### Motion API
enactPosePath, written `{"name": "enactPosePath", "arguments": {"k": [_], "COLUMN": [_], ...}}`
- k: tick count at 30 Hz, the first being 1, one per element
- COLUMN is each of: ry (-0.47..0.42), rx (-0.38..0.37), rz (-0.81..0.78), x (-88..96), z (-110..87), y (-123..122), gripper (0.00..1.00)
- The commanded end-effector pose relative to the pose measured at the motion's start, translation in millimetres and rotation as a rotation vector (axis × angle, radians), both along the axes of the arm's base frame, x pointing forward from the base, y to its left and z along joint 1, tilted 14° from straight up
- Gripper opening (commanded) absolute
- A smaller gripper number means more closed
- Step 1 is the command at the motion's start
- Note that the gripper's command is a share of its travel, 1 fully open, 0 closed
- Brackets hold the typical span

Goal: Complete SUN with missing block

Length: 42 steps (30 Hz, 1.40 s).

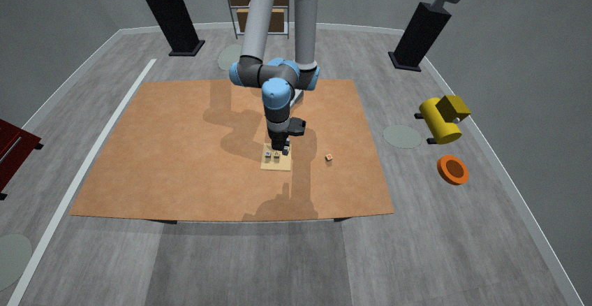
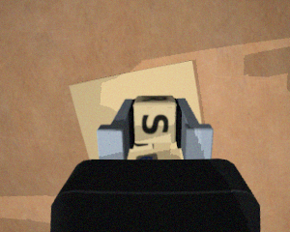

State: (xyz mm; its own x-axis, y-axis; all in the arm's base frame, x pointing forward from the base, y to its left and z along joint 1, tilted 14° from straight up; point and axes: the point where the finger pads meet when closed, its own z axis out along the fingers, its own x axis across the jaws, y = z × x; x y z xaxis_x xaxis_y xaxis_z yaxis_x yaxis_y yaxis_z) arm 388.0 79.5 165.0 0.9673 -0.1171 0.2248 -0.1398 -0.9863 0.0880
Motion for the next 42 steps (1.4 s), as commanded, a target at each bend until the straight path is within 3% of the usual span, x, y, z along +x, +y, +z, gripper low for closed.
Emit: {"name": "enactPosePath", "arguments": {"k": [1, 28, 42], "ry": [0.016, 0.023, 0.025], "rx": [-0.025, -0.036, -0.035], "rz": [0.120, 0.167, 0.167], "x": [-16.7, -22.7, -15.7], "z": [-6.3, -9.6, -44.8], "y": [-5.1, -7.1, -12.1], "gripper": [0.49, 0.49, 0.49]}}
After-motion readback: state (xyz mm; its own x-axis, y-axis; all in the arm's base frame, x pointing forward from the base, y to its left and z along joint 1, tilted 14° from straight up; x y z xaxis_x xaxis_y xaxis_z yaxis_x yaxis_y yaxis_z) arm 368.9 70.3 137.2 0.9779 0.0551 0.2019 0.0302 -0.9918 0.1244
